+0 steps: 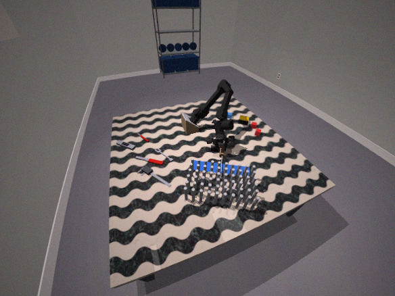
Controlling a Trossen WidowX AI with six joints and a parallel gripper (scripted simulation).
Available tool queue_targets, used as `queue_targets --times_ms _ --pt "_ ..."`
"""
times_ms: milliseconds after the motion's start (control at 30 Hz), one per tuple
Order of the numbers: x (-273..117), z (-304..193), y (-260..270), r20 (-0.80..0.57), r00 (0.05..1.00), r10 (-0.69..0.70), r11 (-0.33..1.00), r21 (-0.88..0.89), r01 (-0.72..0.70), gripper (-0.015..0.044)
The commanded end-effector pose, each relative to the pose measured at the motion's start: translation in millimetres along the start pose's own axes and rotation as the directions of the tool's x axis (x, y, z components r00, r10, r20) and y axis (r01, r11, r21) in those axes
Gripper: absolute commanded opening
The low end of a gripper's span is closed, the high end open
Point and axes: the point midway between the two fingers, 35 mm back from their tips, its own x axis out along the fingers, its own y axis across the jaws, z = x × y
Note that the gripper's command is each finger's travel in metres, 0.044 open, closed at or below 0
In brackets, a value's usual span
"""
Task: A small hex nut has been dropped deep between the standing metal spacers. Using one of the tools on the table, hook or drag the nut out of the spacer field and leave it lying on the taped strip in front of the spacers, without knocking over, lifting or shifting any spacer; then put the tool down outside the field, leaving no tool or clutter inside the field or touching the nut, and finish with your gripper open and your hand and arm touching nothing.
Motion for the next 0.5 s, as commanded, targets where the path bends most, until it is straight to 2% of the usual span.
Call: queue_targets --times_ms 0,467 --pt "-1.9 -2.5 -0.6 0.003 1.000 -0.001 1.000 0.004 0.001 0.0000" --pt "-4.9 -9.5 -0.5 0.003 1.000 -0.002 1.000 0.004 0.002 0.0000"
